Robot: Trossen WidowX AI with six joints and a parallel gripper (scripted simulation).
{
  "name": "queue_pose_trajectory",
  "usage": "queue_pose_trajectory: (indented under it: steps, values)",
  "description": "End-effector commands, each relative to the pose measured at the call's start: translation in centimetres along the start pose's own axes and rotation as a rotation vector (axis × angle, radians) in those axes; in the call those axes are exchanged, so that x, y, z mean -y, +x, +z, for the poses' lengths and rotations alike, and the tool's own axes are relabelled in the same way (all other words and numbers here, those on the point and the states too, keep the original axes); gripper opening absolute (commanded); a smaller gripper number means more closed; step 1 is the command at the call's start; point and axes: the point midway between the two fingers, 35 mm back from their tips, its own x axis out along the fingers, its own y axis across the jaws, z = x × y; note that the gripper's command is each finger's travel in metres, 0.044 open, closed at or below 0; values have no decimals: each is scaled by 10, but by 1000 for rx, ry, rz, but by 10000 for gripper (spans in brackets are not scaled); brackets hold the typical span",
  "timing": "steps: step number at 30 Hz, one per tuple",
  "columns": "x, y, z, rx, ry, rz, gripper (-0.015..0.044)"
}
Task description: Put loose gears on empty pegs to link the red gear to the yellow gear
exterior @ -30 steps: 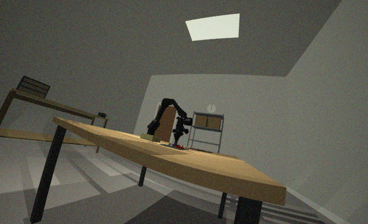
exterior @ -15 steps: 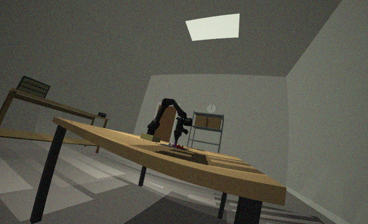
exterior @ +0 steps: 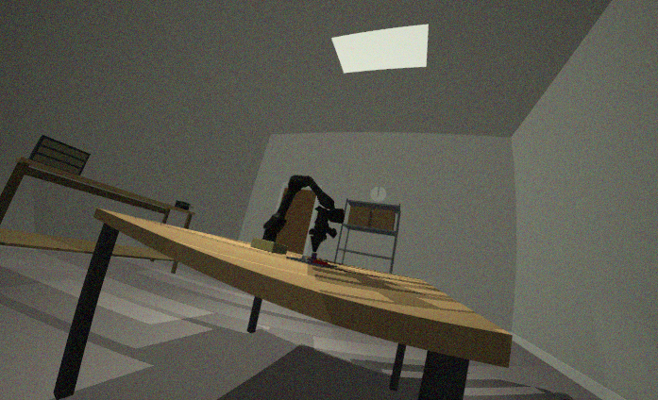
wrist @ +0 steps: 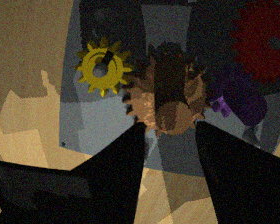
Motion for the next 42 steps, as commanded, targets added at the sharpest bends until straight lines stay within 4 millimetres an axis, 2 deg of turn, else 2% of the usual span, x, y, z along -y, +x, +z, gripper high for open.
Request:
queue_pose_trajectory:
  steps: [1,3,5,6,10,16,17,42]
  values:
    - [1,-24,4,20,18,-9,140]
    - [1,-33,3,20,24,-9,140]
    - [1,-34,3,20,25,-9,140]
    - [1,-31,3,20,17,-8,166]
    - [-1,-76,-2,20,17,-8,271]
    - [-1,-79,-2,20,17,-8,429]
    - [-1,-79,-2,20,17,-8,440]
    - [-1,-79,-2,20,17,-8,440]
